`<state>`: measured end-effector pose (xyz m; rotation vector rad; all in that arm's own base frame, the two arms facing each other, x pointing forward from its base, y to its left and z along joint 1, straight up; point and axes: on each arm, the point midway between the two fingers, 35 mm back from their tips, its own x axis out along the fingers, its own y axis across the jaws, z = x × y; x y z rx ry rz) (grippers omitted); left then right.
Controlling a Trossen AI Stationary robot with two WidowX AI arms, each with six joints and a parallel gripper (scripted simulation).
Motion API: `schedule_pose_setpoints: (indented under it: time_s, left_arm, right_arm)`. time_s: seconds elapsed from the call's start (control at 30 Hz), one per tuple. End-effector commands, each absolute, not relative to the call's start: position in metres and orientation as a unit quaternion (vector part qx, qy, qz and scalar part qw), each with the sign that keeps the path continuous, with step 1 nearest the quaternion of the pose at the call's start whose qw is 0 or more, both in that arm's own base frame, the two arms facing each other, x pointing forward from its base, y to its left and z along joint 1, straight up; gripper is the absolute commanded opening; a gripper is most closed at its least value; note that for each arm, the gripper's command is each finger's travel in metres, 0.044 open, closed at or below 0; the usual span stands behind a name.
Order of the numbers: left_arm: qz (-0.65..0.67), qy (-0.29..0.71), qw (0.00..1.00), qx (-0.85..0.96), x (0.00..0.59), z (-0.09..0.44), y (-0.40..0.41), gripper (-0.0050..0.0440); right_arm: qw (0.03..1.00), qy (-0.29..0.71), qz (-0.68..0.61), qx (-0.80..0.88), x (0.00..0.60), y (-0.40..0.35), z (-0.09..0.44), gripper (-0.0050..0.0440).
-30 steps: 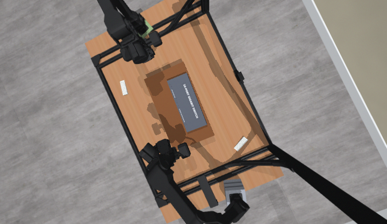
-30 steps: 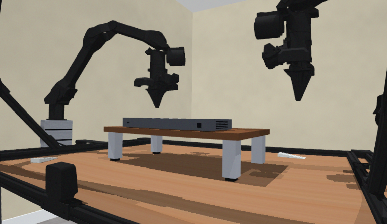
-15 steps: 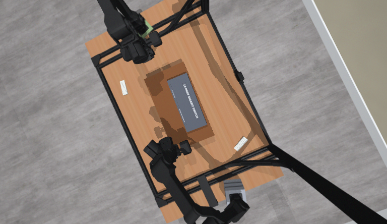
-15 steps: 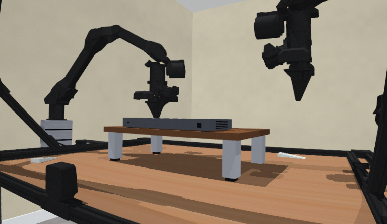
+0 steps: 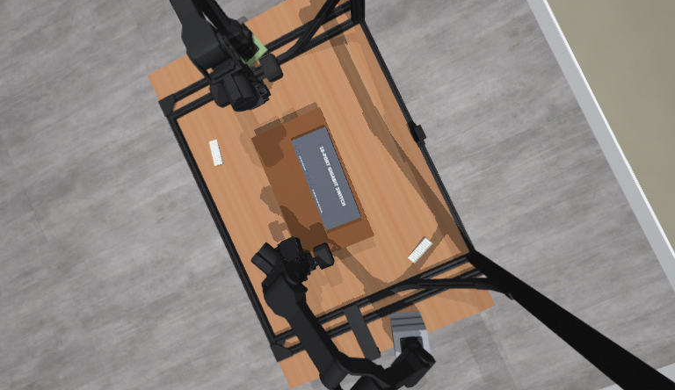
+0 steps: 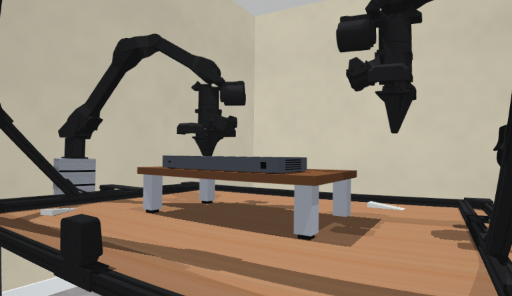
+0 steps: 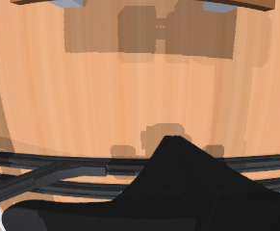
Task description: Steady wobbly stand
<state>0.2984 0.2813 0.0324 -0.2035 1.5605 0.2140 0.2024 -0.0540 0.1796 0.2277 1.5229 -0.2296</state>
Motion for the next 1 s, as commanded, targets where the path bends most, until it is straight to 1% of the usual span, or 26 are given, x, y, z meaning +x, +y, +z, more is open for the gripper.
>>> schedule_pose_setpoints:
  time_s: [0.0,0.33,0.37,0.97]
  left_arm:
    - [0.096,0.701,0.701,-0.096,0.299,0.03,0.281,0.0]
    - [0.096,0.701,0.701,-0.096,0.299,0.03,0.281,0.0]
    - [0.096,0.701,0.701,-0.096,0.299,0.014,0.281,0.0]
    - [0.096,0.701,0.701,-0.096,0.299,0.012,0.281,0.0]
  right_arm:
    - [0.712,0.687,-0.104,0.103,0.202,-0.054,0.18,0.0]
    - [0.712,0.687,-0.104,0.103,0.202,-0.054,0.18,0.0]
    - [0.712,0.687,-0.104,0.103,0.202,-0.054,0.18,0.0]
    - [0.712,0.687,-0.104,0.103,0.202,-0.054,0.18,0.0]
